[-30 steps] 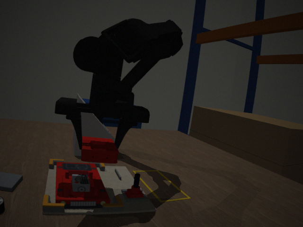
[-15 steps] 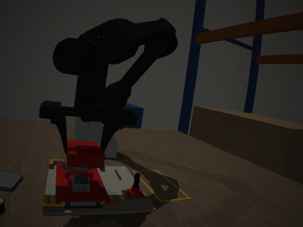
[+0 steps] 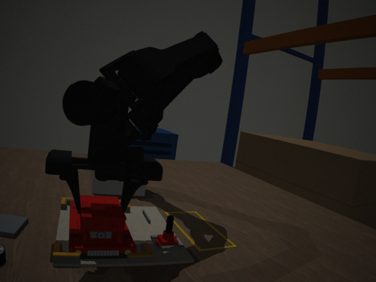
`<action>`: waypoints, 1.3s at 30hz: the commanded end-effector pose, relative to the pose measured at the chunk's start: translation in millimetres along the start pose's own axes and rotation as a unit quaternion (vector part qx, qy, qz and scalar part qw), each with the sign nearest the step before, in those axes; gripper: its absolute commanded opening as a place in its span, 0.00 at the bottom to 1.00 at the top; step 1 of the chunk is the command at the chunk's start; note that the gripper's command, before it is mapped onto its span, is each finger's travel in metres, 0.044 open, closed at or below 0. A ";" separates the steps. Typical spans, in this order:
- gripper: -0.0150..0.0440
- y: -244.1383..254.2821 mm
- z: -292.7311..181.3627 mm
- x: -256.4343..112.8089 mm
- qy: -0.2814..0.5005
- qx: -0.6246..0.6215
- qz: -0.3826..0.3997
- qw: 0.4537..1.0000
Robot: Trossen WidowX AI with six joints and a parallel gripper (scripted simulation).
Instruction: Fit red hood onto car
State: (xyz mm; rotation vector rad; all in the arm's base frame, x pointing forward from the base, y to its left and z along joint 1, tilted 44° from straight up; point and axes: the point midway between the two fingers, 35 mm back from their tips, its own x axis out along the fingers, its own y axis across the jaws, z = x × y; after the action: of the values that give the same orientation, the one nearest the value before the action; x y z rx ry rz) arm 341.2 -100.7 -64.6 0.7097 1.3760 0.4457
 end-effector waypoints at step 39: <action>0.25 0.1 0.3 18.3 -0.002 0.003 0.003 1.000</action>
State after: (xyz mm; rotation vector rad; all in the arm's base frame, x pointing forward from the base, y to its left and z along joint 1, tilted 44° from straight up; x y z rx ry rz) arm 344.0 -89.3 -77.1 0.7105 1.3755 0.4458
